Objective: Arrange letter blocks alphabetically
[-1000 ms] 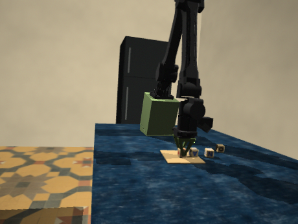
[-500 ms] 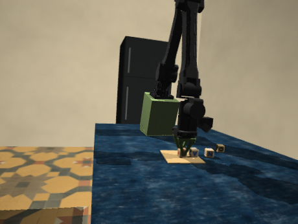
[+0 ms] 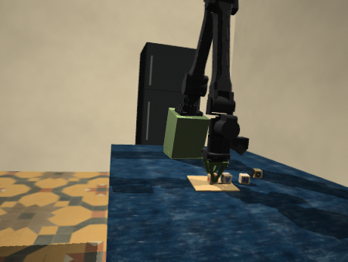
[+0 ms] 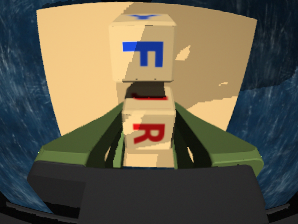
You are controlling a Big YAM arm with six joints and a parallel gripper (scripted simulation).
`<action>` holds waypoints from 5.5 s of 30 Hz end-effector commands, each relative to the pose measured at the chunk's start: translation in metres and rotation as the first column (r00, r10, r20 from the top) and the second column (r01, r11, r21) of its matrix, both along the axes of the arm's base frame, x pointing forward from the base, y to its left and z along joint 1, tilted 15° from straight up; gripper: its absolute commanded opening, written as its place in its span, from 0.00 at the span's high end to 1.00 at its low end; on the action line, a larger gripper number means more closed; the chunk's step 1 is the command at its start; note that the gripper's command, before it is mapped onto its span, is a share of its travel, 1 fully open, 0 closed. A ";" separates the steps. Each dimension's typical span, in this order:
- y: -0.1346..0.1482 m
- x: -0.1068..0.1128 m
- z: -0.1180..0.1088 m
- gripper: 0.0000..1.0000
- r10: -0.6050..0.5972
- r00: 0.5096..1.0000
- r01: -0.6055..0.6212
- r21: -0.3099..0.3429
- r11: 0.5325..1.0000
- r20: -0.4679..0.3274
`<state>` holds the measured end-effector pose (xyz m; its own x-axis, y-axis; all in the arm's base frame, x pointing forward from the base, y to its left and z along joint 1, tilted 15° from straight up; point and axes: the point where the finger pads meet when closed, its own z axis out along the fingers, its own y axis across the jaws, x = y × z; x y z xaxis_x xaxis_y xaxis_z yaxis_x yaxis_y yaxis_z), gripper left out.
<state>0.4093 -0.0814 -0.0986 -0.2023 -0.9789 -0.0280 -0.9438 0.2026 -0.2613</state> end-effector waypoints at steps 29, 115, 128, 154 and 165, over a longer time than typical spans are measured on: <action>-0.004 -0.009 -0.006 0.75 -0.002 1.000 0.002 0.002 1.000 -0.011; -0.004 -0.017 -0.007 0.75 -0.005 1.000 0.005 0.004 1.000 -0.015; -0.004 -0.017 -0.007 0.75 -0.005 1.000 0.005 0.004 1.000 -0.015; -0.004 -0.017 -0.007 0.75 -0.005 1.000 0.005 0.004 1.000 -0.015; -0.004 -0.017 -0.007 0.72 -0.005 1.000 0.005 0.004 1.000 -0.015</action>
